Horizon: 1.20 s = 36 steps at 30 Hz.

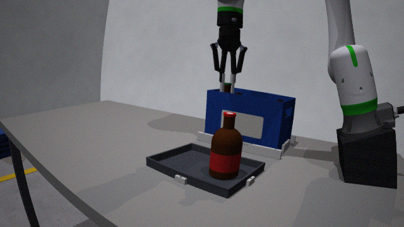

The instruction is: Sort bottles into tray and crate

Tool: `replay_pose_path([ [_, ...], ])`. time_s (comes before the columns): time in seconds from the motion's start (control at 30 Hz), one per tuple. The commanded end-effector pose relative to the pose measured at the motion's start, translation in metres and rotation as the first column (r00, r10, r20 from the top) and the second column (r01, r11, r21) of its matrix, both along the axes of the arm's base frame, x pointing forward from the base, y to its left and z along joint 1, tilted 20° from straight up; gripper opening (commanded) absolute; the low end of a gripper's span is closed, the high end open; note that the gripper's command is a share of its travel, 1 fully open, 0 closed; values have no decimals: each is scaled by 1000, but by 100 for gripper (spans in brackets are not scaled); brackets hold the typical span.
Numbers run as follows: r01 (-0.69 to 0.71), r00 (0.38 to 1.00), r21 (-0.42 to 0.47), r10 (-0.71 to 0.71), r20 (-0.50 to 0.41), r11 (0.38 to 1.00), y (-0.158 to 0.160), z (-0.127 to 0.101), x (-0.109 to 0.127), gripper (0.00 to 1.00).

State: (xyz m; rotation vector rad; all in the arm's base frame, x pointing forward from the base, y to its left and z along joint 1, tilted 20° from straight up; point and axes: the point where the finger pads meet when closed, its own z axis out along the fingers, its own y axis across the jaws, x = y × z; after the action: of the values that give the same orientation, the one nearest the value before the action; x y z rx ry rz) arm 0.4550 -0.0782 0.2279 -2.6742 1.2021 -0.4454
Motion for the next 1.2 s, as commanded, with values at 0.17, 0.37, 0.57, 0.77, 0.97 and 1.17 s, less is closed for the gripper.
replay_pose_path([
  [0.17, 0, 1000, 0, 0, 0, 1000, -1, 19, -7, 0],
  [0.37, 0, 1000, 0, 0, 0, 1000, -1, 37, -13, 0],
  [0.57, 0, 1000, 0, 0, 0, 1000, -2, 53, -19, 0],
  [0.77, 0, 1000, 0, 0, 0, 1000, -3, 65, -23, 0],
  [0.97, 0, 1000, 0, 0, 0, 1000, -3, 83, -30, 0],
  [1.17, 0, 1000, 0, 0, 0, 1000, -4, 96, -35, 0],
])
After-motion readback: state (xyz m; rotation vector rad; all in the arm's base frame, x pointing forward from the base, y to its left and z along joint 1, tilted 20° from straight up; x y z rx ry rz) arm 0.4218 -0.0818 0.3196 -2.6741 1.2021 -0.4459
